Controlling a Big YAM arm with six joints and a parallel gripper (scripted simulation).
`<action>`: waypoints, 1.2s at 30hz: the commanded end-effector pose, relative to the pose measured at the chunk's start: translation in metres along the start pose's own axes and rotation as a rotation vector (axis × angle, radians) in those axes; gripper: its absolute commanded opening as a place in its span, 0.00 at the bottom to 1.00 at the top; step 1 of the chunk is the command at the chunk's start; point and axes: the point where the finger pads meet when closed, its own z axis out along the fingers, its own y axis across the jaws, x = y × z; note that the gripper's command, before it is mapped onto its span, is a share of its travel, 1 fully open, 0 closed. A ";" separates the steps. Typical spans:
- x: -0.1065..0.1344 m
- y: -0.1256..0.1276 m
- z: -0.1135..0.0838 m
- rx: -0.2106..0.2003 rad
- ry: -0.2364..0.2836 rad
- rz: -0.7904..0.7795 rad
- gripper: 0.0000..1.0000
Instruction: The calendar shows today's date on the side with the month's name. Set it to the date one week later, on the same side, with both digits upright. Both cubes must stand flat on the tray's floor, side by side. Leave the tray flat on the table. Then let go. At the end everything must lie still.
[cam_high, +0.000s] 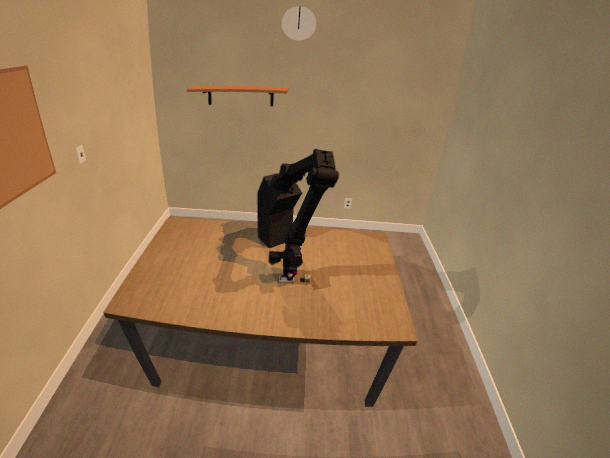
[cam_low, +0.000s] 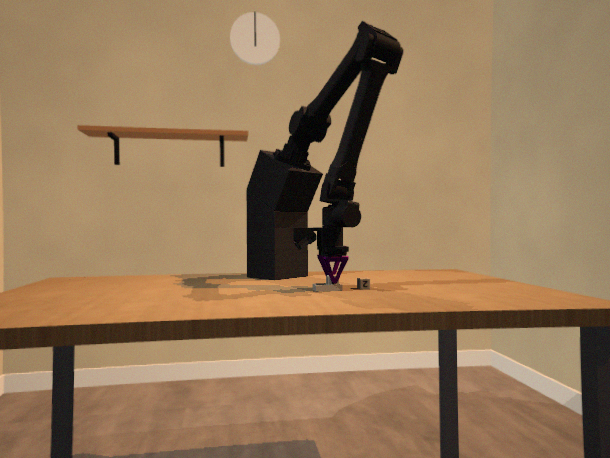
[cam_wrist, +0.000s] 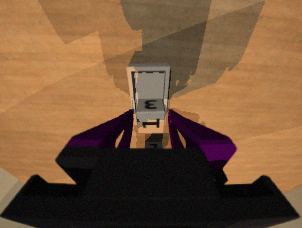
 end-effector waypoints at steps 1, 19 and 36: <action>0.004 0.006 0.004 -0.014 0.004 -0.002 0.45; -0.004 0.003 -0.038 -0.009 -0.004 0.002 0.45; -0.001 0.004 -0.095 -0.014 -0.001 -0.005 0.45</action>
